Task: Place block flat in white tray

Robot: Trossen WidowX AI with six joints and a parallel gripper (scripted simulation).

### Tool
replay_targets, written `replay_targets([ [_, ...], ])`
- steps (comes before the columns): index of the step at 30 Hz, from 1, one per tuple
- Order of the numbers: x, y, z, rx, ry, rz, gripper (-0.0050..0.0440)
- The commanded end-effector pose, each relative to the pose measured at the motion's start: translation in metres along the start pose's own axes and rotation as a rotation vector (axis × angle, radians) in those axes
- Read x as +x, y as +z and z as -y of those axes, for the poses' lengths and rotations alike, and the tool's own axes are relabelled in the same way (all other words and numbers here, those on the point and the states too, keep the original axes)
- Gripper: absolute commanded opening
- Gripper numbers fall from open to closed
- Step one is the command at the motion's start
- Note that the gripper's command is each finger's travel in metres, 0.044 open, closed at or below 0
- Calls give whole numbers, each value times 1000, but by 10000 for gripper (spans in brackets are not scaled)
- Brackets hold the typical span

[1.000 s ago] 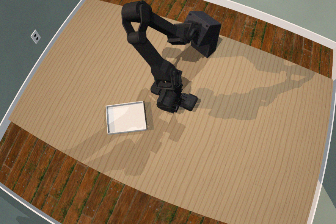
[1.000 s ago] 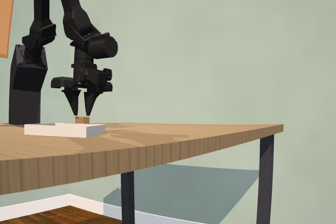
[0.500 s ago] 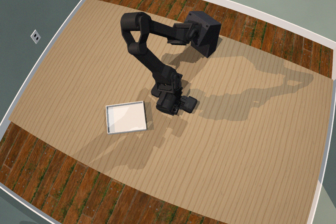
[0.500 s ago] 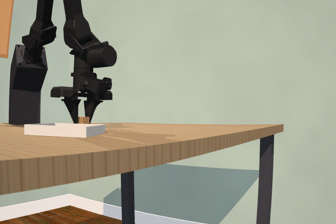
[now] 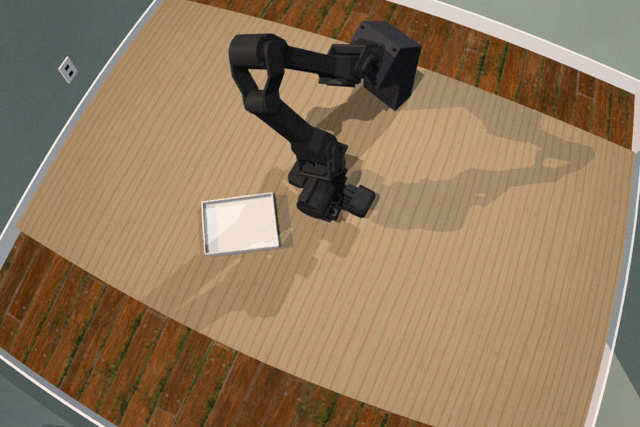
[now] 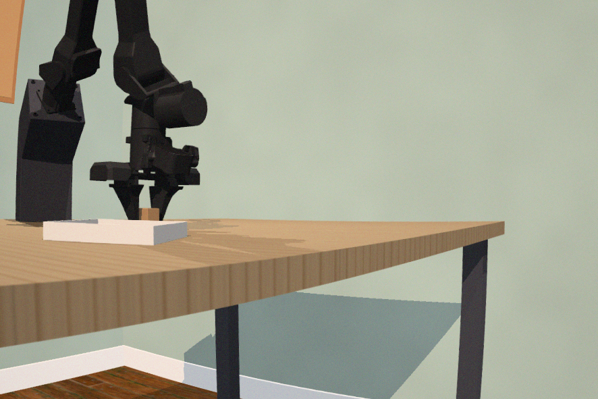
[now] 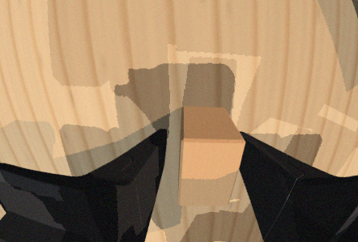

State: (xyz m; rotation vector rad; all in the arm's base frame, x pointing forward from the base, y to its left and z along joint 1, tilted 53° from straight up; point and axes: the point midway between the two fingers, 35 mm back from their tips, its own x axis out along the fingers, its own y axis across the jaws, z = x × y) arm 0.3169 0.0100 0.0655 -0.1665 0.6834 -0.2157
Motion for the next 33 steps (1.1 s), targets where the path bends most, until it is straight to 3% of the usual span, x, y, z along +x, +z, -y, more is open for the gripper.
replay_targets([
  [1,0,2,0,0,2,7,204],
  [24,0,2,0,0,2,7,204],
  [25,0,2,0,0,2,7,0],
  [33,0,2,0,0,2,7,0],
])
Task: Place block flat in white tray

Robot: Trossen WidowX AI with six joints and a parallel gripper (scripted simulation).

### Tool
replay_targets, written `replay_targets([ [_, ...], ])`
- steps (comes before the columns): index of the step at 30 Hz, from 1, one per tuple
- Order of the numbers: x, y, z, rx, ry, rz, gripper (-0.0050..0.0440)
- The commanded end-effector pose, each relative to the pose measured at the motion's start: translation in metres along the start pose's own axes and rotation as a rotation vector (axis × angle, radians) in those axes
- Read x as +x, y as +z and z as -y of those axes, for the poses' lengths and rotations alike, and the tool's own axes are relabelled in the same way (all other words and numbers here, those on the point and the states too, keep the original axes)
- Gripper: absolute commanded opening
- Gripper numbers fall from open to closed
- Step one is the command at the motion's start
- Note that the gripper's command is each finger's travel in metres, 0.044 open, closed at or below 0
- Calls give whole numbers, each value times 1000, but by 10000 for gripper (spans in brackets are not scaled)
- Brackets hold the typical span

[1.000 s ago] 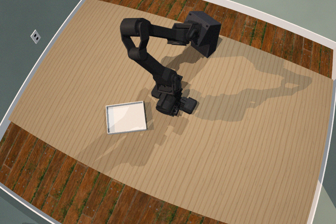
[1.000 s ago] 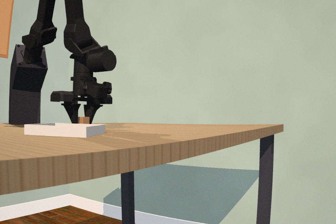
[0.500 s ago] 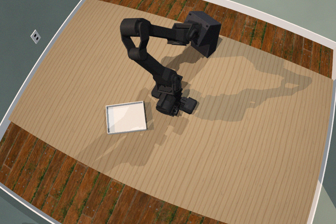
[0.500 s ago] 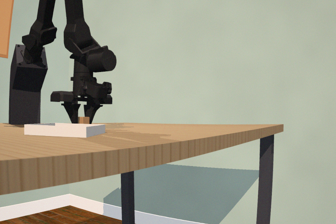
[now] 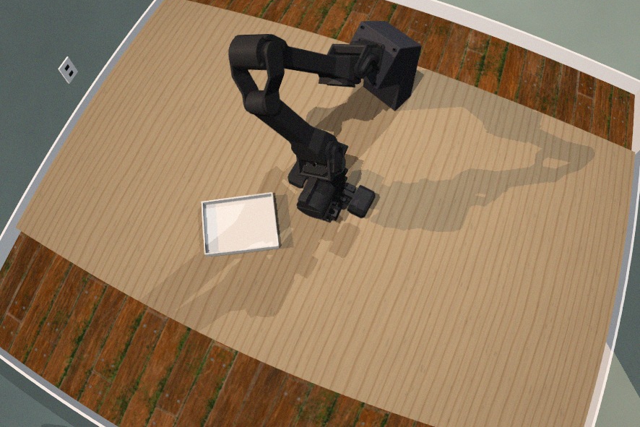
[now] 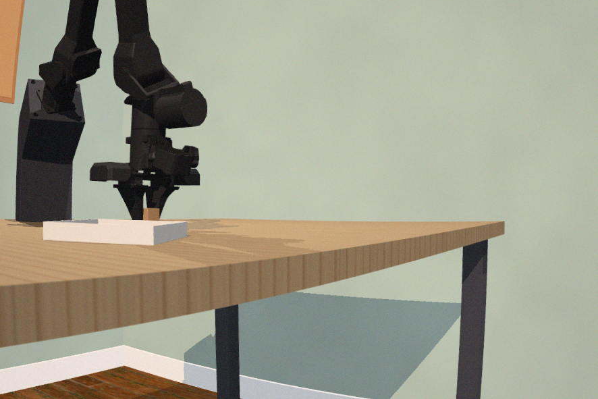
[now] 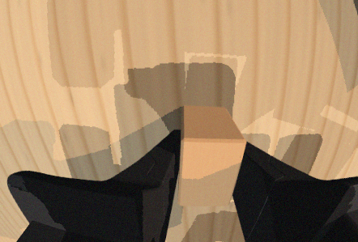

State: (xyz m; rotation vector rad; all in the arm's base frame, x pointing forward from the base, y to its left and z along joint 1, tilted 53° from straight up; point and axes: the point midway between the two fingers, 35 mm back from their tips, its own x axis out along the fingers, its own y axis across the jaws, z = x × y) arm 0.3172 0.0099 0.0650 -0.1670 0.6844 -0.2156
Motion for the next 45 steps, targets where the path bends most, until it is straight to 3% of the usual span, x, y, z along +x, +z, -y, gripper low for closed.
replay_targets([
  [1,-1,2,0,0,2,8,0],
  [32,-2,2,0,0,2,8,0],
  [45,-32,2,0,0,2,8,0],
])
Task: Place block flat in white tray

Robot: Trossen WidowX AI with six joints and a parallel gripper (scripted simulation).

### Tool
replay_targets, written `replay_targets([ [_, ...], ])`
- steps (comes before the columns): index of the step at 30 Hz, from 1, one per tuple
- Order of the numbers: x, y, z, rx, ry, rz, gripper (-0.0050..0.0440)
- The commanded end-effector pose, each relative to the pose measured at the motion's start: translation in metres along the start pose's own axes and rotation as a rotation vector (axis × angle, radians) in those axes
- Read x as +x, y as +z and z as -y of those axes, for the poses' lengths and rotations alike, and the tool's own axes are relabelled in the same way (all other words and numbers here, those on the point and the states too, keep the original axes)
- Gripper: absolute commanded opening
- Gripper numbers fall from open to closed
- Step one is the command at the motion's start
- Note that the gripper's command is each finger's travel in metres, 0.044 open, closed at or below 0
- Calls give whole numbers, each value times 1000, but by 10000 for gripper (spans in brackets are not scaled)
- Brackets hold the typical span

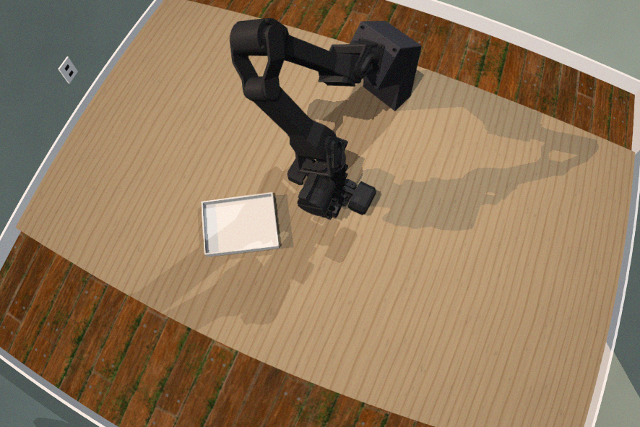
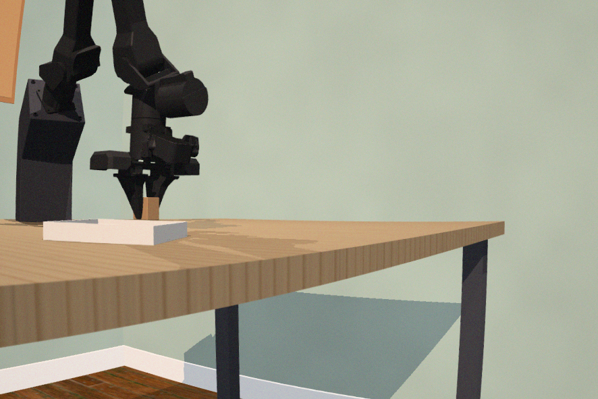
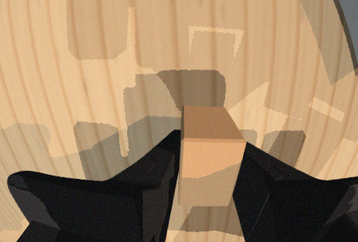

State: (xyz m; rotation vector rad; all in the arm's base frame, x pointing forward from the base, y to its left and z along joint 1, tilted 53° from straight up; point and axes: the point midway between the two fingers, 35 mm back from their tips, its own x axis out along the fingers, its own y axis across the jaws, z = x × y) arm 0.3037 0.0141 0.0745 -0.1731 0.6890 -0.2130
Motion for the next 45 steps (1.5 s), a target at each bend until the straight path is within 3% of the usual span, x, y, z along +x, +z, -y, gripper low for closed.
replay_targets([
  [1,-15,3,0,7,2,12,0],
  [15,-47,3,0,7,2,12,0],
  [45,-49,3,0,7,2,12,0],
])
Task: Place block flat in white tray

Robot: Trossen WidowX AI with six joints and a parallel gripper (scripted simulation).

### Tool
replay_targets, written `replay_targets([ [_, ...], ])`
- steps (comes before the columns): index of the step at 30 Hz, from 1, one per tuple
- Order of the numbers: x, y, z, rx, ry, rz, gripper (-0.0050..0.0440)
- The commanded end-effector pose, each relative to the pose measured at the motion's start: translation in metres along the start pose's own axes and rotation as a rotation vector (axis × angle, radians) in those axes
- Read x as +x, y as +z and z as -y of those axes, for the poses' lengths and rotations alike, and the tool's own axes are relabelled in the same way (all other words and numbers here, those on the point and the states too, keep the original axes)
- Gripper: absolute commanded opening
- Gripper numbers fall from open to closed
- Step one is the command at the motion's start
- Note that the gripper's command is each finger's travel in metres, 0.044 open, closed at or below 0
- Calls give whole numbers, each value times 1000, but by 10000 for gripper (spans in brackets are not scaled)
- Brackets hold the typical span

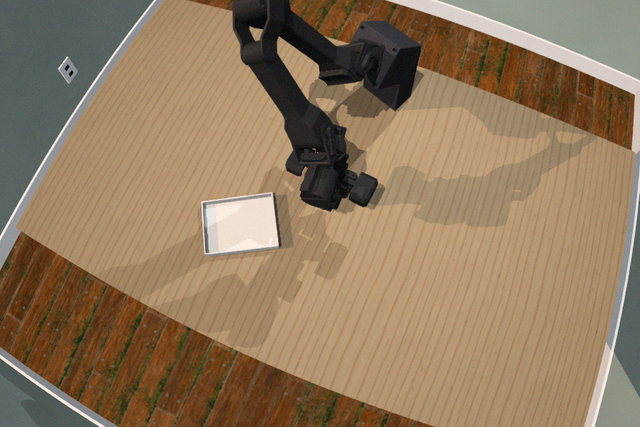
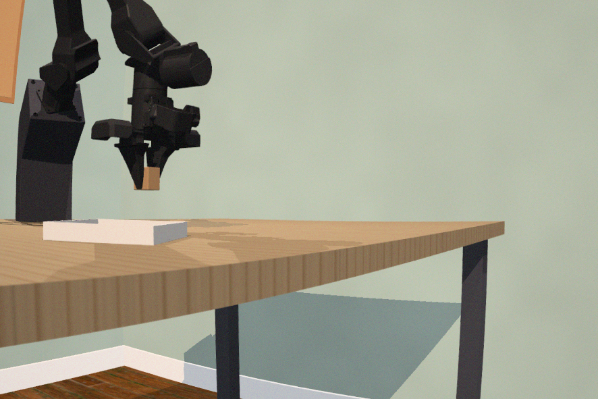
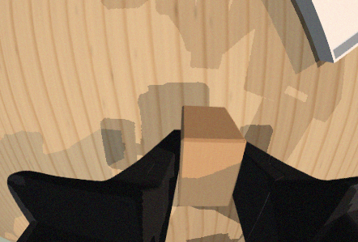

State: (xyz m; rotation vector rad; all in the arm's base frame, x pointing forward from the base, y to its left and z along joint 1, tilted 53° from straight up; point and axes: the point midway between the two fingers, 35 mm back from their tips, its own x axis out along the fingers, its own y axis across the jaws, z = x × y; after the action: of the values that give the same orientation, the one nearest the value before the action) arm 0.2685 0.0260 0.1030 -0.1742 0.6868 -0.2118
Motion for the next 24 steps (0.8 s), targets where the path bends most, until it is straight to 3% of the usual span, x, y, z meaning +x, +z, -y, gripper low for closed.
replay_targets([
  [1,-2,3,0,9,1,10,0],
  [17,-2,4,1,9,1,9,0],
  [24,-1,19,16,10,2,7,0],
])
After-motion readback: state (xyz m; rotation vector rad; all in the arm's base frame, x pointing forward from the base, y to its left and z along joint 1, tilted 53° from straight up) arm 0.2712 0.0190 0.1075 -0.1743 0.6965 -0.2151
